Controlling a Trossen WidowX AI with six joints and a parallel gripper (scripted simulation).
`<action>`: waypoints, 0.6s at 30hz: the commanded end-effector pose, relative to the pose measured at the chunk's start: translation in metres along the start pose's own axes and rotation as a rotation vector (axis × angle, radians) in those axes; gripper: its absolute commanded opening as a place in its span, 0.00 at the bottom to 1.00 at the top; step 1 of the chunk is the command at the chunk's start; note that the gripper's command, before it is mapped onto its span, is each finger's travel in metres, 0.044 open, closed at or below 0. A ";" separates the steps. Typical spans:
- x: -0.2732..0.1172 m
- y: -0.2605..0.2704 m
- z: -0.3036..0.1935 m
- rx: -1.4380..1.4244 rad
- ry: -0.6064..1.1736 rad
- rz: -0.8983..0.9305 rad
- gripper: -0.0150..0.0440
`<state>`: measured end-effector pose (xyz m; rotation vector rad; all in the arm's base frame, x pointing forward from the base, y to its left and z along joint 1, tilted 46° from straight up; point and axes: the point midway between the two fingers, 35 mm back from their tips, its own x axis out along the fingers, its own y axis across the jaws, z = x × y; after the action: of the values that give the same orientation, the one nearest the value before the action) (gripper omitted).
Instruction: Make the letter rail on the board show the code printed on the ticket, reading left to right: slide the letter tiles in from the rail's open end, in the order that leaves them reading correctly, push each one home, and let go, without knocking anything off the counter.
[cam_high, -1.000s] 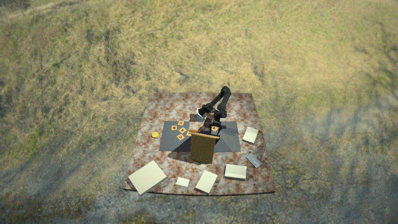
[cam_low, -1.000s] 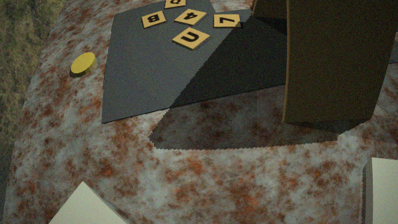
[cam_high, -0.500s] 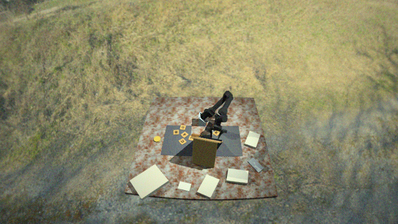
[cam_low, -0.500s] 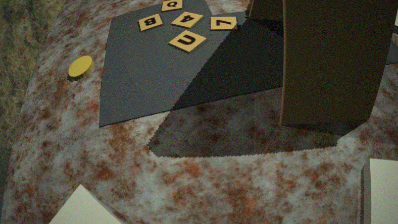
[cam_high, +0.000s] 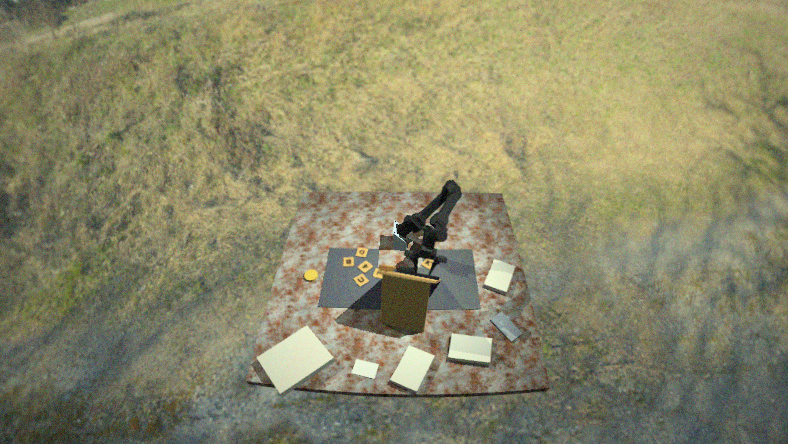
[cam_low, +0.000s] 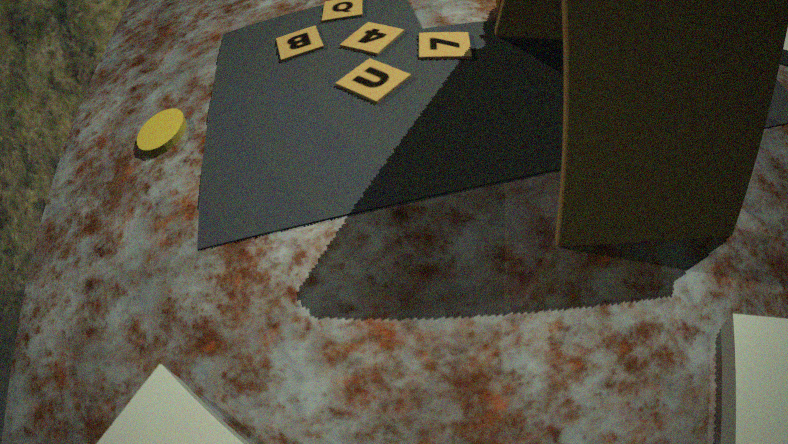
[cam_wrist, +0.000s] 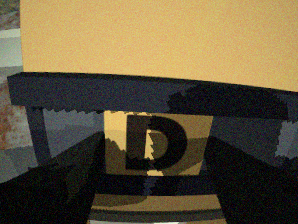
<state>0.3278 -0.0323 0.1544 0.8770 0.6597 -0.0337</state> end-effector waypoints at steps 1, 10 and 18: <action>0.000 -0.004 -0.001 -0.001 0.003 -0.001 0.25; 0.000 -0.010 -0.001 -0.001 0.003 -0.001 0.25; 0.000 -0.016 -0.001 -0.001 0.003 -0.001 0.25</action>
<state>0.3241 -0.0405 0.1454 0.8765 0.6608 -0.0343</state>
